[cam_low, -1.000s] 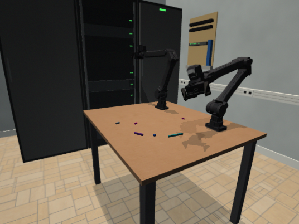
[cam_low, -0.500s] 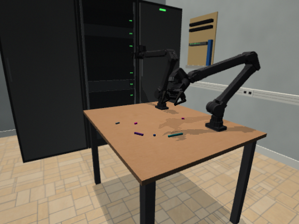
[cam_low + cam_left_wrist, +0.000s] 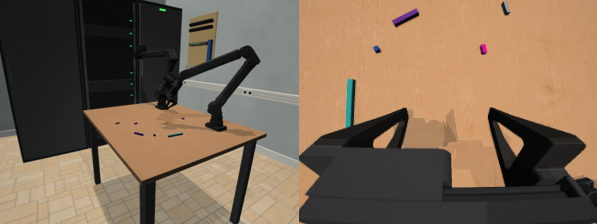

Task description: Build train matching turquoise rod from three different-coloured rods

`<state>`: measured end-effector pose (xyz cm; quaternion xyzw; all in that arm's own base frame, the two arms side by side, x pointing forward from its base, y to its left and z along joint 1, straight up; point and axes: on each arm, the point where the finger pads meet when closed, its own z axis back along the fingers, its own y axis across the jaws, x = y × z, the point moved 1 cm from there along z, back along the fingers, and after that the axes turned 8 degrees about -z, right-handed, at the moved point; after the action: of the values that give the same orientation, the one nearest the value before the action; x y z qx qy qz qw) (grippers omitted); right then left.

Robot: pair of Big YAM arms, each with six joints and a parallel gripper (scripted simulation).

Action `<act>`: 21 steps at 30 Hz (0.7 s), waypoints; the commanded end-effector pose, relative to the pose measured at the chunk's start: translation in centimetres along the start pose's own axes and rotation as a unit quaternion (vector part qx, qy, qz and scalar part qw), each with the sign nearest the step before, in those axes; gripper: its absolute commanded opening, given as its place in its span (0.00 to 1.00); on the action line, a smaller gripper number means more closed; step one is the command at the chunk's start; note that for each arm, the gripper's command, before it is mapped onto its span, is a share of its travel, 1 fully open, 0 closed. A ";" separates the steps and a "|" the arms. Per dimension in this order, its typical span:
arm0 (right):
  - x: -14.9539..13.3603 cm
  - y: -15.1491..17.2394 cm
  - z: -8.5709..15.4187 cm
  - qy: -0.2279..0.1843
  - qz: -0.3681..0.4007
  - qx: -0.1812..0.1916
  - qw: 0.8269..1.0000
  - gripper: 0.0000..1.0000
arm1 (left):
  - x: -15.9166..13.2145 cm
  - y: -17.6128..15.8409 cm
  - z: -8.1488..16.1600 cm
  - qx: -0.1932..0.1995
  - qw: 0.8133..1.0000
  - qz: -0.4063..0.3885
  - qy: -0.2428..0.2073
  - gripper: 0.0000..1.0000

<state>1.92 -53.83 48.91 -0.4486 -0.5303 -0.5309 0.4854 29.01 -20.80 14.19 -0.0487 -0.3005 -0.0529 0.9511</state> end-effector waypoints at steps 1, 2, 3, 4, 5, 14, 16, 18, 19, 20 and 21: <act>1.2 -0.7 0.4 -0.019 -0.006 -0.007 1.000 1.00 | 0.3 -4.3 1.2 -0.023 0.999 0.040 0.024 1.00; 1.2 -0.7 0.4 -0.019 -0.006 -0.007 1.000 1.00 | -1.6 -6.1 1.5 -0.034 0.997 0.038 0.054 1.00; 1.2 -0.7 0.4 -0.019 -0.006 -0.007 1.000 1.00 | -1.6 -6.1 1.5 -0.034 0.997 0.038 0.054 1.00; 1.2 -0.7 0.4 -0.019 -0.006 -0.007 1.000 1.00 | -3.6 -7.7 1.9 -0.040 0.995 0.037 0.083 1.00; 1.2 -0.7 0.4 -0.019 -0.006 -0.007 1.000 1.00 | -3.6 -7.7 1.9 -0.040 0.995 0.037 0.083 1.00; 1.2 -0.7 0.4 -0.019 -0.006 -0.007 1.000 1.00 | -12.6 -12.8 4.7 -0.036 0.978 0.025 0.205 1.00; 1.2 -0.7 0.4 -0.019 -0.006 -0.007 1.000 1.00 | -14.1 -13.3 5.3 -0.030 0.974 0.022 0.223 1.00; 1.2 -0.7 0.4 -0.019 -0.006 -0.007 1.000 1.00 | -16.7 -14.1 6.4 -0.017 0.967 0.018 0.252 1.00; 1.2 -0.7 0.4 -0.019 -0.006 -0.007 1.000 1.00 | -17.7 -14.3 6.9 -0.010 0.964 0.016 0.264 1.00; 1.2 -0.7 0.4 -0.019 -0.006 -0.007 1.000 1.00 | -18.7 -14.5 7.4 -0.004 0.962 0.014 0.273 1.00; 1.2 -0.7 0.4 -0.019 -0.006 -0.007 1.000 1.00 | -19.4 -14.6 7.7 0.002 0.960 0.012 0.281 1.00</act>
<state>1.92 -53.83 48.91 -0.4486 -0.5303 -0.5309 0.4854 8.57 -30.70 9.16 -0.0394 -0.0321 -0.0858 0.9950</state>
